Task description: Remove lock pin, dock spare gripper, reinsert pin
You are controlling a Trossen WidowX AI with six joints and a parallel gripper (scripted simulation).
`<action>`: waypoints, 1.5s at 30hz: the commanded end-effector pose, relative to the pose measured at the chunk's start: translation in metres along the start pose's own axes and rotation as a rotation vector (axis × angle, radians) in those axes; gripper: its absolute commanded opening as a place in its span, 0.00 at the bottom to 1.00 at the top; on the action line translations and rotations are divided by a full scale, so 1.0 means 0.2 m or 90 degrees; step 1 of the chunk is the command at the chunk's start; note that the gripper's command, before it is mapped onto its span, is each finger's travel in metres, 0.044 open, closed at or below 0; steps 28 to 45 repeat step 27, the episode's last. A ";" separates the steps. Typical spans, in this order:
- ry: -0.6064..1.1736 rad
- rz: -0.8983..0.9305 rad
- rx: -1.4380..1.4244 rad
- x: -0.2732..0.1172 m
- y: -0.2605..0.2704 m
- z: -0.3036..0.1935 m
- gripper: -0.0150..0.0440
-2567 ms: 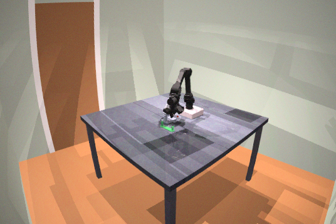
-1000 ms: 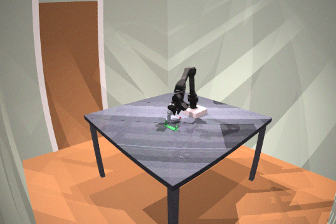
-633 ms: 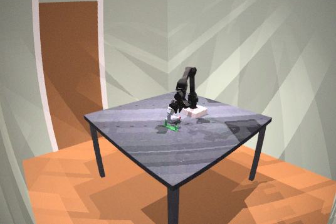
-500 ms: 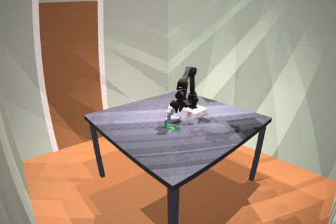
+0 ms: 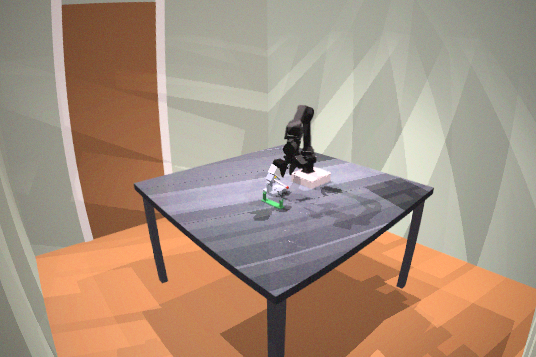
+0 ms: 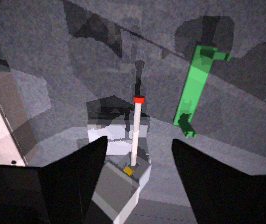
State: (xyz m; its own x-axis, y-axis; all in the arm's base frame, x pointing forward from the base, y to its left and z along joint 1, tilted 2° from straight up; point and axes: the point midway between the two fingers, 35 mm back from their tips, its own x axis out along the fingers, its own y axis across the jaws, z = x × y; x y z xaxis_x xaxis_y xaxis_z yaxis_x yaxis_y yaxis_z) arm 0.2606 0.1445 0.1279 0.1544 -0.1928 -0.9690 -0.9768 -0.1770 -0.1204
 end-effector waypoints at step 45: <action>0.001 0.003 -0.002 0.01 0.01 0.00 1.00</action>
